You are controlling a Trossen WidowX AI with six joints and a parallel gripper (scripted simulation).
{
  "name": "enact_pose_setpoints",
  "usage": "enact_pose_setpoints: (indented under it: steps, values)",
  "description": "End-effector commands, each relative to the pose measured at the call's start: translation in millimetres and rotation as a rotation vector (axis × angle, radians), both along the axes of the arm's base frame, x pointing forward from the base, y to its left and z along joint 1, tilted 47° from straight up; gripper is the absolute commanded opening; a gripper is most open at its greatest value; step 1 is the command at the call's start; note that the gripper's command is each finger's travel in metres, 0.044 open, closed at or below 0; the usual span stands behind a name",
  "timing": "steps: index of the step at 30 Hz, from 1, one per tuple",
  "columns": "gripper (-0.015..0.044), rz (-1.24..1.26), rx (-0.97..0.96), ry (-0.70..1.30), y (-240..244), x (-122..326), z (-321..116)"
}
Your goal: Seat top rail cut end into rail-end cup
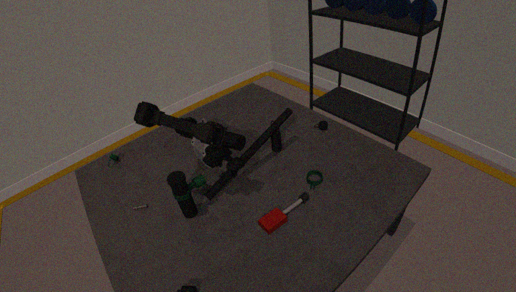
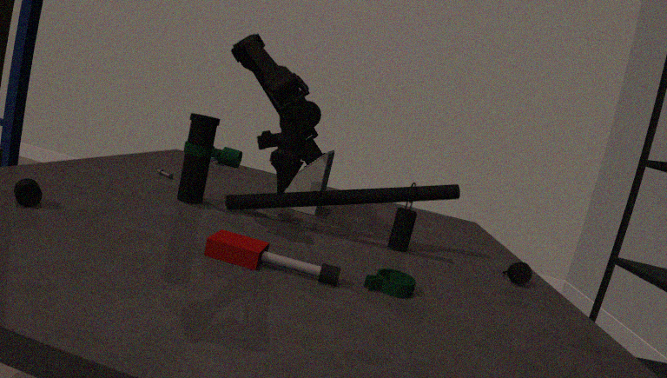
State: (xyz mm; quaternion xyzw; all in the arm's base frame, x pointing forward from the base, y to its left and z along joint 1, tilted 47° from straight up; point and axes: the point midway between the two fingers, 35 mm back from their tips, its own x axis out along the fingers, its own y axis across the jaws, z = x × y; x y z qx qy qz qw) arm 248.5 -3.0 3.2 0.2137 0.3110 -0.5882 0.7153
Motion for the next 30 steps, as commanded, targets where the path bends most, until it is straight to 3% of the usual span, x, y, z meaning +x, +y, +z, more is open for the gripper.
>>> enact_pose_setpoints:
  steps: [1, 27, 30]
  values:
    - [0.0440, 0.005, -0.008, 0.008, -6, -1, -6]
    - [0.0440, 0.004, -0.013, 0.008, -36, 2, -32]
    - [0.0361, 0.004, -0.013, 0.008, -36, 2, -32]
